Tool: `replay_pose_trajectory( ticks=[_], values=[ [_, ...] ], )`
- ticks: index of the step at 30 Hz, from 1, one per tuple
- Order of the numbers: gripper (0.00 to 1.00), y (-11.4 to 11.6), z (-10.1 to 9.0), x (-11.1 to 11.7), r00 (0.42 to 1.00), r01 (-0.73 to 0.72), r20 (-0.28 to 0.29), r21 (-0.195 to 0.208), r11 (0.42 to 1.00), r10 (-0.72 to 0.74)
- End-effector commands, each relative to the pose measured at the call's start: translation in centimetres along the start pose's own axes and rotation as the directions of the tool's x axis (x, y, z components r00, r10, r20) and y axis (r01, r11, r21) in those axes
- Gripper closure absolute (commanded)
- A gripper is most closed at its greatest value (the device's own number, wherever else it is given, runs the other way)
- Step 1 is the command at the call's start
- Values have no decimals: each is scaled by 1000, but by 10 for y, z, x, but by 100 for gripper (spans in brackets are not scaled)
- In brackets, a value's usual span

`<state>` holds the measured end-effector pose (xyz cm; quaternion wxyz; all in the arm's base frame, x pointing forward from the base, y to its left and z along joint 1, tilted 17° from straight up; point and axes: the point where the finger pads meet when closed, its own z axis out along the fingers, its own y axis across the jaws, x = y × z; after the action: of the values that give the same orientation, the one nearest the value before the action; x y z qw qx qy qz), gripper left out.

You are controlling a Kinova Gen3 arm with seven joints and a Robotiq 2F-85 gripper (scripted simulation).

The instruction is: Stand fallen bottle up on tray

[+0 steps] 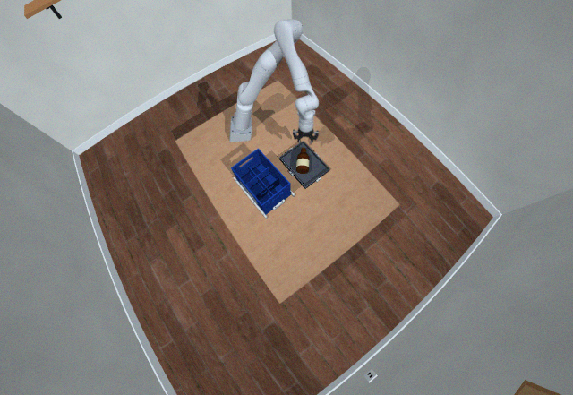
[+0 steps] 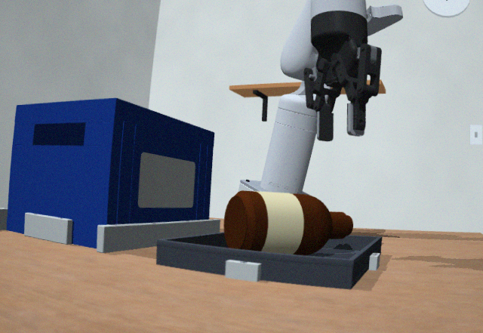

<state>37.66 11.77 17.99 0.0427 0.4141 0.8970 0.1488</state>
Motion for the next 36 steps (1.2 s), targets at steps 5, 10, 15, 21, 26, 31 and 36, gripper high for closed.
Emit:
replay_pose_trajectory(
  ticks=[5,10,15,21,26,31,36],
  values=[
    [36,-6,26,-4,1000,-9,3,17,1000,9],
    [36,-6,43,-4,1000,-9,3,17,1000,9],
    [36,-6,52,-4,1000,-9,3,17,1000,9],
    [36,-7,66,-4,1000,-9,3,17,1000,9],
    [36,-7,73,-4,1000,-9,3,17,1000,9],
    [36,-7,75,-4,1000,-9,3,17,1000,9],
    [36,-7,76,-4,1000,-9,3,17,1000,9]
  ],
)
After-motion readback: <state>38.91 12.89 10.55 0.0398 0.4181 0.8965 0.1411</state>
